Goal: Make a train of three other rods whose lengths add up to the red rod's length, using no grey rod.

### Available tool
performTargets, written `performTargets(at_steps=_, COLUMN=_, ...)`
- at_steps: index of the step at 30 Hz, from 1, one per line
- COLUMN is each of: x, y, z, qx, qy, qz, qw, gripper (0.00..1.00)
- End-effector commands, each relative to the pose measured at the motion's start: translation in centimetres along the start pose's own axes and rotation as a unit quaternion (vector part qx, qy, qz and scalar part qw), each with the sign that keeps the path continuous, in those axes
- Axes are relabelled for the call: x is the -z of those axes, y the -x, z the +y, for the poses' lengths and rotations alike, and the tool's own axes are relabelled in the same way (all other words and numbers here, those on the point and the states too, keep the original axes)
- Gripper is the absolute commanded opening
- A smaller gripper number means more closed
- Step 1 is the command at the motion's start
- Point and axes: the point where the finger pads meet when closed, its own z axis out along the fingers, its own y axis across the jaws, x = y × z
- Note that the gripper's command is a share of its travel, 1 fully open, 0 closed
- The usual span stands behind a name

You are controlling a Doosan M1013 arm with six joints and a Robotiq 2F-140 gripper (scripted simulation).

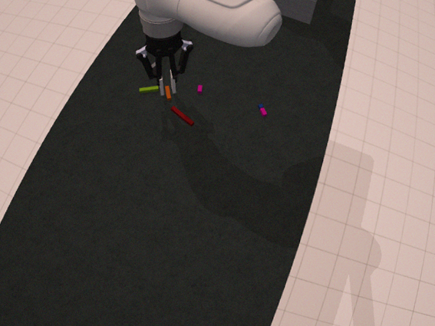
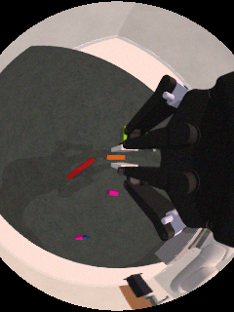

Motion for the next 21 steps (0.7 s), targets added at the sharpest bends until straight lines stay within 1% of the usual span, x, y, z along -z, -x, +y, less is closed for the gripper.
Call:
performTargets(at_steps=1, x=0.0, y=0.0, z=0.0, qx=0.0, qy=0.0, qz=0.0, qw=1.0, gripper=0.15)
performTargets(at_steps=21, x=-1.3, y=0.0, z=0.0, qx=0.0, qy=0.0, qz=0.0, qw=1.0, gripper=0.15)
